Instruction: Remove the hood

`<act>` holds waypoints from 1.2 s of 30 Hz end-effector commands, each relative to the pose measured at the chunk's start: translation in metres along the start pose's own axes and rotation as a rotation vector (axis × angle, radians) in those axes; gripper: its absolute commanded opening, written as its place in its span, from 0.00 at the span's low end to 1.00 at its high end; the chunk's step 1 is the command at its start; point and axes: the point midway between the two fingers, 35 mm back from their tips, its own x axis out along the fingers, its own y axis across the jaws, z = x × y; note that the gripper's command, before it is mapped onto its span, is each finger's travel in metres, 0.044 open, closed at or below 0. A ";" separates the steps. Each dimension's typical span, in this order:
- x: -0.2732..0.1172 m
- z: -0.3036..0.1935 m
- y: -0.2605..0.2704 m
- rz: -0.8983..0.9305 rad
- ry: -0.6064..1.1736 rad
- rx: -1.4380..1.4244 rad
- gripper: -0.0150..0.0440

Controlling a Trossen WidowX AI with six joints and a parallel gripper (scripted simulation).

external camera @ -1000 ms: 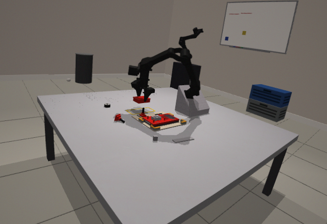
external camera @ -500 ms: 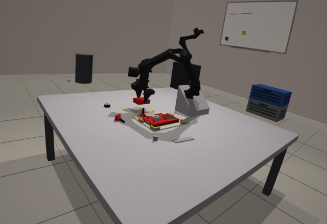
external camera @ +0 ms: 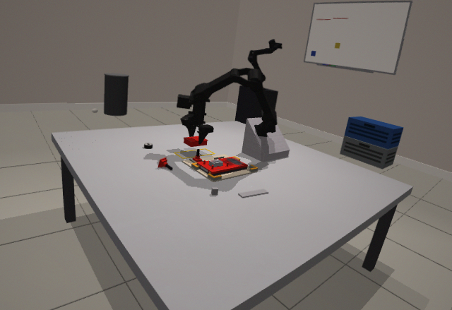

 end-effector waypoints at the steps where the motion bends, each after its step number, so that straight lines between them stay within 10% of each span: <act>1: 0.003 0.000 0.001 0.005 -0.002 0.004 0.25; 36: 0.024 -0.002 0.002 0.007 -0.002 0.003 0.25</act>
